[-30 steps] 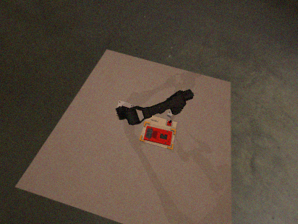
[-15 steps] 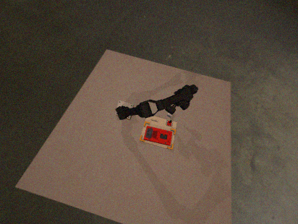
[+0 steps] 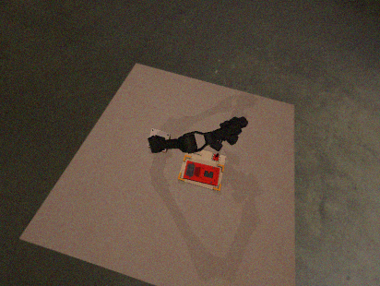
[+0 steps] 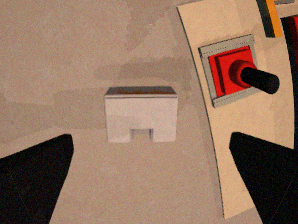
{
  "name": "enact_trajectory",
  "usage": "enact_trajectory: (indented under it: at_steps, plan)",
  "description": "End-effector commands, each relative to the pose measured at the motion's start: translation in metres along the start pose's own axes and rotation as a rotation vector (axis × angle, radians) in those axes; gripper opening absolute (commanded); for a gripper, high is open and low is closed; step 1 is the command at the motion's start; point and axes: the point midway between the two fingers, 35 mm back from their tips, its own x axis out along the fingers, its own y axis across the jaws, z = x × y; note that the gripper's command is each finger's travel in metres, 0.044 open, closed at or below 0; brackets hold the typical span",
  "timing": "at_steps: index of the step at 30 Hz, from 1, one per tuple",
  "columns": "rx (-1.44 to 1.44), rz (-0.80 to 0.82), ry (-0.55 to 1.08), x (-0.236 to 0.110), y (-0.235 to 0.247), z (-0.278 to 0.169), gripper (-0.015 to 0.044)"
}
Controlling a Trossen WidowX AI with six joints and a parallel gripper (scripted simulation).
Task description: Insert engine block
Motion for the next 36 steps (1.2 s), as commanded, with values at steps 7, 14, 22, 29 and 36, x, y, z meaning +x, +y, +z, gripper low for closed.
enact_trajectory:
  at_steps: [7,14,22,29,36]
  plan:
    - [-0.005,0.009,-0.018,0.018,0.005,-0.002,0.044]
    - [-0.005,0.009,-0.018,0.029,0.005,-0.001,0.044]
    - [-0.006,0.008,-0.018,0.042,0.006,-0.001,0.044]
    - [-0.005,0.008,-0.019,0.051,0.006,-0.001,0.044]
    - [-0.005,0.008,-0.019,0.051,0.006,-0.001,0.0256]
